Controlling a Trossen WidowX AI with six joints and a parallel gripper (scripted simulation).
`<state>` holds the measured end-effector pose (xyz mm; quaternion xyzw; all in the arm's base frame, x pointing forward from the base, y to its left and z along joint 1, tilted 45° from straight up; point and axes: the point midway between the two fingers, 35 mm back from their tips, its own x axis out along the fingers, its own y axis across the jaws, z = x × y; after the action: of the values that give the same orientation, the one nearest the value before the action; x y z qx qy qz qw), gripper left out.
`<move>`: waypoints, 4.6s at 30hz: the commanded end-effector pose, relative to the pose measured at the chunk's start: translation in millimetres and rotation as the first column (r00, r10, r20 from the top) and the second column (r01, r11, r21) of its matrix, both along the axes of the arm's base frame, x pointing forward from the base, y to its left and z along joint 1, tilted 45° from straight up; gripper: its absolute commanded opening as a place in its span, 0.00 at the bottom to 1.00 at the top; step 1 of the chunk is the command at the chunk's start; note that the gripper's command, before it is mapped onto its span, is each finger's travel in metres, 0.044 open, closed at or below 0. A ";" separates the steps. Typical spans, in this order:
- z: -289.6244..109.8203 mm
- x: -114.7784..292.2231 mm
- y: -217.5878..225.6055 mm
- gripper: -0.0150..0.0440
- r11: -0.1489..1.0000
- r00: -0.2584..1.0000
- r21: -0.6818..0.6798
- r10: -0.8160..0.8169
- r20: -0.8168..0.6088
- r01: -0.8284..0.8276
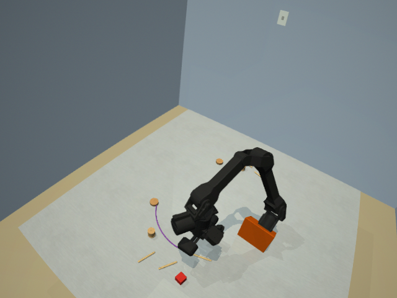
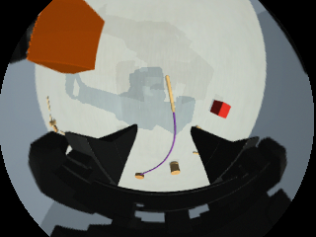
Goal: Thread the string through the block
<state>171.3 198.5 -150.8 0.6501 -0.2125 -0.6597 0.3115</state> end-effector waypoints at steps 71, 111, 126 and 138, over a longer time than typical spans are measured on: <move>-58.7 -17.1 -29.6 0.46 0.983 0.968 0.002 0.180 -0.177 -0.183; -43.1 -17.1 -11.3 0.25 0.984 0.969 0.007 0.177 -0.175 -0.178; -28.8 -18.0 2.3 0.25 0.984 0.969 0.008 0.177 -0.175 -0.178; -16.8 -19.4 12.8 0.25 0.984 0.969 0.008 0.177 -0.175 -0.178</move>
<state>152.1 205.9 -170.8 0.6024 -0.1286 -0.6827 0.3931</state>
